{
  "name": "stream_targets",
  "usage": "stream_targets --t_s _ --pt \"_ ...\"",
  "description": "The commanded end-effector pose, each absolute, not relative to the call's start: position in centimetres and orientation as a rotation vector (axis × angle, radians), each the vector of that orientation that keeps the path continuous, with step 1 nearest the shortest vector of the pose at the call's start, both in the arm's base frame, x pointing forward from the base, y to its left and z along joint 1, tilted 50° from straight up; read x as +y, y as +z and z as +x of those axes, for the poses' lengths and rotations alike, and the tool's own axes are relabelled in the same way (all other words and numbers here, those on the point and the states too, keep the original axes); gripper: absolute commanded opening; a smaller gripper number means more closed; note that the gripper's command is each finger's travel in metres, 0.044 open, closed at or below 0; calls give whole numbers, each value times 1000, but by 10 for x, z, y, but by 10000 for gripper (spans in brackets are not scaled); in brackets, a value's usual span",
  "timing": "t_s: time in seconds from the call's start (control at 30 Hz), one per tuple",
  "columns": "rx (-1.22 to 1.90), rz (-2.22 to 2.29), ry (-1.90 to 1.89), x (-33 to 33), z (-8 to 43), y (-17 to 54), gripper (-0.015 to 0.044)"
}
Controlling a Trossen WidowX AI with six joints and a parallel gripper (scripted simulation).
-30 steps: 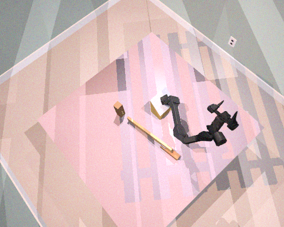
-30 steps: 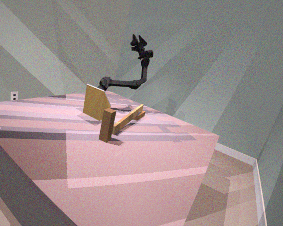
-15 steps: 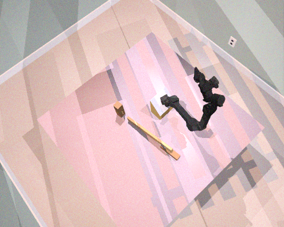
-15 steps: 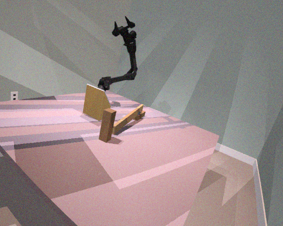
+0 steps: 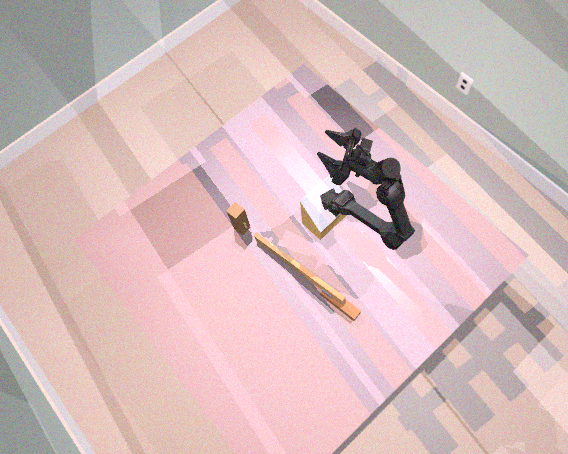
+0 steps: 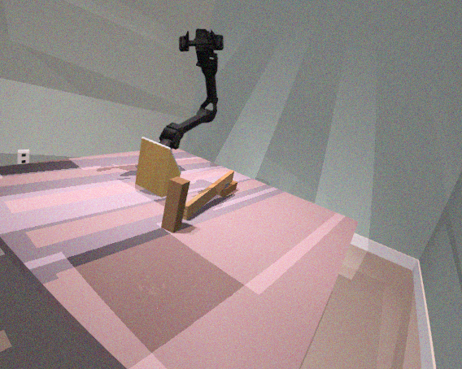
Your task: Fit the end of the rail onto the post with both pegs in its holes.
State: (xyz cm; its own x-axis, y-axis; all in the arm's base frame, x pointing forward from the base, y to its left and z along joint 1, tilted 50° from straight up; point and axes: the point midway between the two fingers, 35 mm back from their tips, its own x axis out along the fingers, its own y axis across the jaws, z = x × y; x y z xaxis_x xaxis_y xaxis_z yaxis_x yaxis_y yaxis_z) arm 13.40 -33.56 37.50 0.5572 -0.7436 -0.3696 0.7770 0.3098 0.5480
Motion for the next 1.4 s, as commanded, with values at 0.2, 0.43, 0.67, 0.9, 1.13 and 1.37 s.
stream_targets --t_s 0.2,0.43,0.67,0.9,1.13,1.37 --pt "476 499 -637 -313 228 285 440" --pt "763 179 -169 -254 297 196 440" --pt "876 -145 365 -165 334 117 440" --pt "820 -432 913 -67 333 50 440" --pt "607 -647 1434 25 295 -1 440" --pt "385 -738 1751 75 258 -29 440"
